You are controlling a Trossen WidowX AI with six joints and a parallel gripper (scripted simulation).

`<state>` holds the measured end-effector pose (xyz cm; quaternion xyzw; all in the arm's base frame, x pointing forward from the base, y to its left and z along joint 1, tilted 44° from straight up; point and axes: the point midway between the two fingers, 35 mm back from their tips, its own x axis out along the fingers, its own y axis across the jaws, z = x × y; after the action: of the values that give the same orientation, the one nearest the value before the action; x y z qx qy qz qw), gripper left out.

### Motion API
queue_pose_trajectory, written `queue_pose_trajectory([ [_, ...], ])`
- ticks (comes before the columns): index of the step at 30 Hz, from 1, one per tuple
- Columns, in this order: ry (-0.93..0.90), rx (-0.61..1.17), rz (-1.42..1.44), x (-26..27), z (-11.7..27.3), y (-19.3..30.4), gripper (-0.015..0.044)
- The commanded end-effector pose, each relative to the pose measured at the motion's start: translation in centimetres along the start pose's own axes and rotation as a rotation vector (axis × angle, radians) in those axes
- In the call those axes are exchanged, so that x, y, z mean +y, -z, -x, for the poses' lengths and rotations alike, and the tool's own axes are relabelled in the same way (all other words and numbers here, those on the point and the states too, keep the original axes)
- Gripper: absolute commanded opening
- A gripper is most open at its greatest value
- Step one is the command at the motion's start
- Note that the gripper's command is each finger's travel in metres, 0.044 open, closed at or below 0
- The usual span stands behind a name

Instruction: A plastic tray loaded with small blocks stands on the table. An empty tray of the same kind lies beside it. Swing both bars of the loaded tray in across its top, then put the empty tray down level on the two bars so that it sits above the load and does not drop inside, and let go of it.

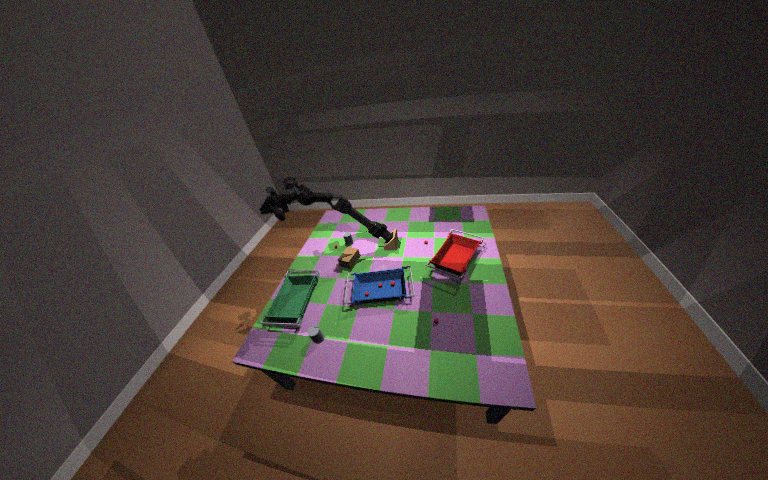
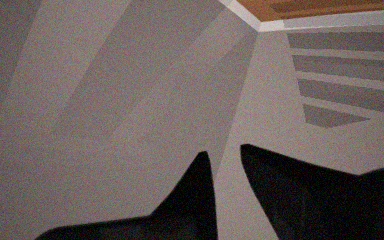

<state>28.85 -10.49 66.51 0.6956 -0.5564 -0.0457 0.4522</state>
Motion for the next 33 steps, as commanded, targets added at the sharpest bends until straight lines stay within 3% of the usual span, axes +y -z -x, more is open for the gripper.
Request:
queue_pose_trajectory([
  [1, 0.120, 0.030, 0.090, -6.8, -0.7, 0.8, 0.0080],
  [17, 0.618, -0.115, 0.260, -28.2, 1.9, -4.5, 0.0080],
  [25, 0.828, -0.316, 0.350, -35.7, 5.4, -10.9, 0.0080],
  [33, 0.978, -0.598, 0.464, -39.8, 9.8, -18.5, 0.0080],
])
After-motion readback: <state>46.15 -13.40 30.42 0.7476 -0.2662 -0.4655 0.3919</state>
